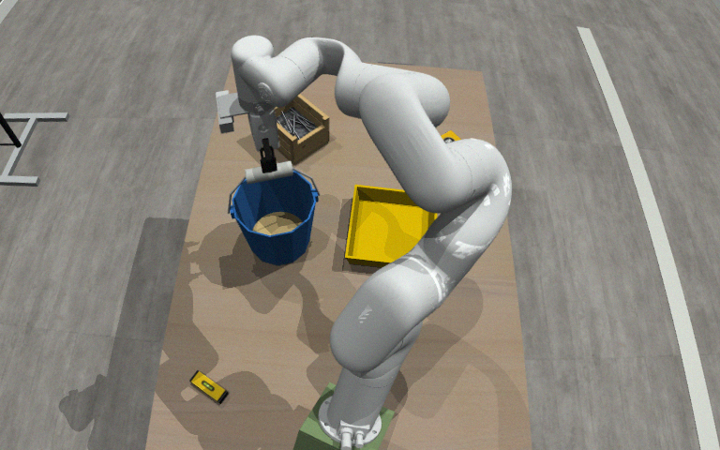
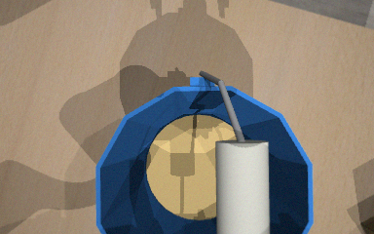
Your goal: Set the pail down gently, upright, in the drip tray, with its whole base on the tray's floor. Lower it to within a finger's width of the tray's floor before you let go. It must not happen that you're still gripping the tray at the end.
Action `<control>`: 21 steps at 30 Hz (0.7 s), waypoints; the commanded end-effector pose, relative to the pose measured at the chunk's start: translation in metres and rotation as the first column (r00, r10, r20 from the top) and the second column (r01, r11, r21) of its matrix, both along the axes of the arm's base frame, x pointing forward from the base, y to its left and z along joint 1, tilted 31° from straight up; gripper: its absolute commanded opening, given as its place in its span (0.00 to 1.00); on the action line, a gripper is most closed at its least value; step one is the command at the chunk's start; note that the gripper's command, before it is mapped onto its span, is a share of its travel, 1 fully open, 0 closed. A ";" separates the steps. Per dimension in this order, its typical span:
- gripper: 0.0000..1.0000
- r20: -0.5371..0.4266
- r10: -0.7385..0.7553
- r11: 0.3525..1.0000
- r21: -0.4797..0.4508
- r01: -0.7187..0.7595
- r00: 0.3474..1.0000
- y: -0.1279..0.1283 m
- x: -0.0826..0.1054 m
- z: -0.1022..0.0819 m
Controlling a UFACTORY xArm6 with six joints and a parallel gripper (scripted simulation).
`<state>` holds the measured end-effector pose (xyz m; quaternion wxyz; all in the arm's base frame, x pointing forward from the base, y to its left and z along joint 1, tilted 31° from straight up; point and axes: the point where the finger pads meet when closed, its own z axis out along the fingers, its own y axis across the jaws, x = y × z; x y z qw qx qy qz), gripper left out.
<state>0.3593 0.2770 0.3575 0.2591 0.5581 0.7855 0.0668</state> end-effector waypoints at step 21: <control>1.00 0.002 0.001 1.000 0.003 -0.001 1.000 -0.008 0.024 -0.040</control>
